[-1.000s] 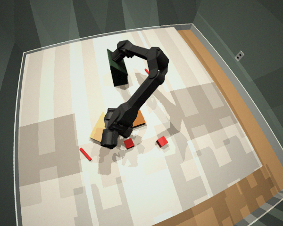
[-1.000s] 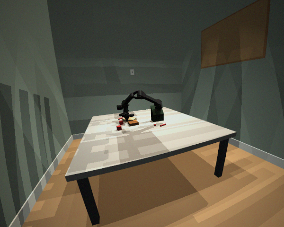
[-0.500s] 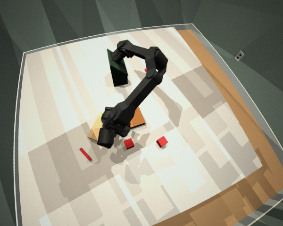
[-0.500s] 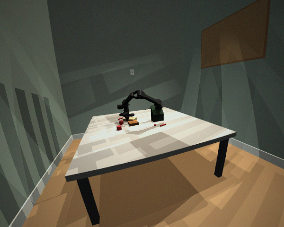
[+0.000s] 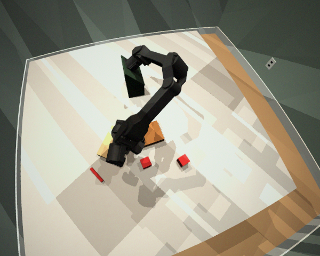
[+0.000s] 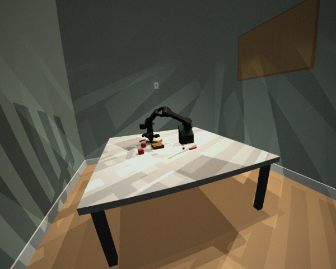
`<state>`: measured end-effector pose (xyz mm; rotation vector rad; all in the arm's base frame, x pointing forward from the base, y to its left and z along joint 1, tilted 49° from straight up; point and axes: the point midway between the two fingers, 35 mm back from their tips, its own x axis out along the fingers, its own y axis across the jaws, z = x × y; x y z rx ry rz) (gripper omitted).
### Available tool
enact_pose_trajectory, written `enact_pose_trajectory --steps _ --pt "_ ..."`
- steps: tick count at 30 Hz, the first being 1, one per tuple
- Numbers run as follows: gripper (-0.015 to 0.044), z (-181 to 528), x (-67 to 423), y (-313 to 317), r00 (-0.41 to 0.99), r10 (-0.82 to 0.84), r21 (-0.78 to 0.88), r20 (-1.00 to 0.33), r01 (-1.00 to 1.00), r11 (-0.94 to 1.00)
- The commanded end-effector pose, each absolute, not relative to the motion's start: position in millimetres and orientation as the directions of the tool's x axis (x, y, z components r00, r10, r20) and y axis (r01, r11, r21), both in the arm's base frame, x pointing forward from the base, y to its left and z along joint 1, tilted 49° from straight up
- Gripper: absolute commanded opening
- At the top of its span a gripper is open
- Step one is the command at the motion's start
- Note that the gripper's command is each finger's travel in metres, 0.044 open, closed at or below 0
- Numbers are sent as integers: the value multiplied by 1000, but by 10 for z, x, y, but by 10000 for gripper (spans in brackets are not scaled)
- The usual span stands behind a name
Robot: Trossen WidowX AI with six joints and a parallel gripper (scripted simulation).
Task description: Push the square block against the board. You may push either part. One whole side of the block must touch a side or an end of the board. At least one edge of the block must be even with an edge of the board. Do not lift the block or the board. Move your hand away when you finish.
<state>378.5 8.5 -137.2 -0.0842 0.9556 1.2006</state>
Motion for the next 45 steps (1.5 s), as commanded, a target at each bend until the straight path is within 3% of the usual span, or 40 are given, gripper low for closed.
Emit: enact_pose_trajectory --steps 1,45 --pt "0 -1420 3738 62 31 745 417 -666 -813 407" --pt "0 -1484 3669 9 31 745 417 -666 -813 406"
